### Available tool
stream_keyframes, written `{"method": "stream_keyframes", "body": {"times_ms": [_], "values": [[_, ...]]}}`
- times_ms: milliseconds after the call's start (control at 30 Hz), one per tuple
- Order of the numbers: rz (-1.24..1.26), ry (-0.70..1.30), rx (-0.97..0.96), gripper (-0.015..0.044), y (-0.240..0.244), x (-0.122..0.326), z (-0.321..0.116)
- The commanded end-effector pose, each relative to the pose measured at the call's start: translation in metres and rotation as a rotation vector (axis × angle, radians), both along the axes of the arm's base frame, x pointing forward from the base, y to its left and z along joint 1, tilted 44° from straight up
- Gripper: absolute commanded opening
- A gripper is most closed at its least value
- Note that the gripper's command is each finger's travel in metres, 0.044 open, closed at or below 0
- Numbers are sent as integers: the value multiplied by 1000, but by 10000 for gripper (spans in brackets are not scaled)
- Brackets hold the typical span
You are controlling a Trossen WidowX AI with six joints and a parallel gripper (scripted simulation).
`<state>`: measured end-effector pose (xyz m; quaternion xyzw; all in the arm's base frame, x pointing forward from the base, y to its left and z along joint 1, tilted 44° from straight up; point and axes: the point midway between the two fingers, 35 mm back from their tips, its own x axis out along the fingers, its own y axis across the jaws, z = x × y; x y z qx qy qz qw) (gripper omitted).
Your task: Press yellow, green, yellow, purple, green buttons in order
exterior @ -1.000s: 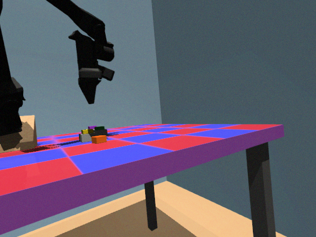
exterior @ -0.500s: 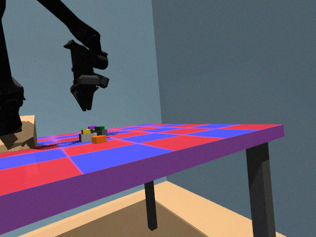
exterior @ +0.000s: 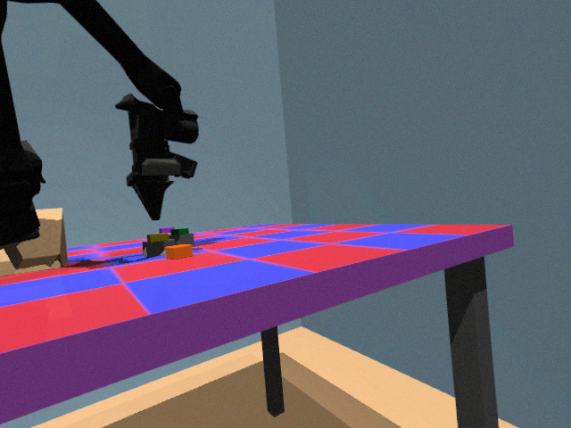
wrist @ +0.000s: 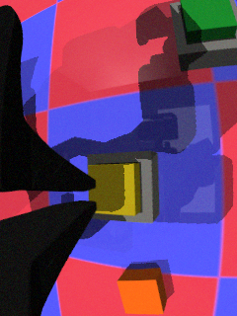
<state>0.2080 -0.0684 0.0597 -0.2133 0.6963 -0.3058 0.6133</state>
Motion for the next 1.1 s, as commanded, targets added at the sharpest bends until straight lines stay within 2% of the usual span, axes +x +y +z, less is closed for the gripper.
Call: {"method": "stream_keyframes", "body": {"times_ms": [0,1067], "values": [[4,-2,-2,20,-1,0,0],[4,-2,-4,20,-24,-5,-25]]}}
